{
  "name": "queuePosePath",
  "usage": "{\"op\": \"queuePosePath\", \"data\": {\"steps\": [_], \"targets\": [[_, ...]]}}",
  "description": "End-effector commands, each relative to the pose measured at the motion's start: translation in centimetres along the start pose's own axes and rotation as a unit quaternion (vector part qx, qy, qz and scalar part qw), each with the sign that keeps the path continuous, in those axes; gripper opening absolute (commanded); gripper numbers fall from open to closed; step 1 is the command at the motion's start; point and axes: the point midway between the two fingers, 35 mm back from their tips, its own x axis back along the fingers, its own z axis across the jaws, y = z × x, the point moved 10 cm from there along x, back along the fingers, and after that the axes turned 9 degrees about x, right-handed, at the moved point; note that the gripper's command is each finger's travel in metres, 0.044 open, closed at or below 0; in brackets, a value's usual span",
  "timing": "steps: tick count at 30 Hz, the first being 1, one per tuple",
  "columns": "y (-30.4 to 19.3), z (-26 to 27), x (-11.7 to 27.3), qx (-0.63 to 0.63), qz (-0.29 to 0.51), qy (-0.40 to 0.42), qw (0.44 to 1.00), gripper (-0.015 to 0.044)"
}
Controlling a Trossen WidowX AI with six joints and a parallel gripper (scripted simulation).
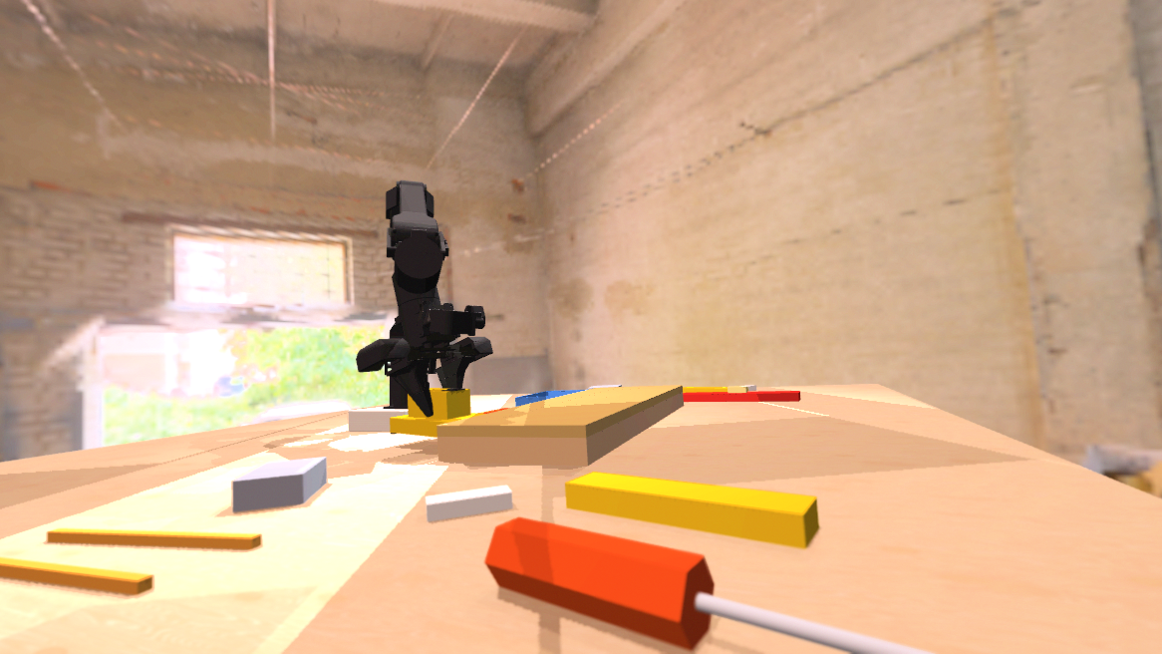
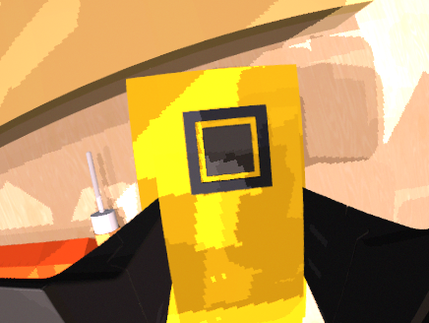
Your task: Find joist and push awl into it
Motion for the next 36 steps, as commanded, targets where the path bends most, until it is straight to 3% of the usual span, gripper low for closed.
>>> {"op": "queuePosePath", "data": {"steps": [1, 12, 36], "targets": [[0.9, -0.3, 2.4, 0.002, -0.01, -0.007, 1.0, 0.0], [2.0, -0.1, 8.0, 0.002, -0.01, -0.007, 1.0, 0.0], [9.2, -2.2, 8.1, 0.054, -0.015, 0.006, 0.998, 0.0]]}}
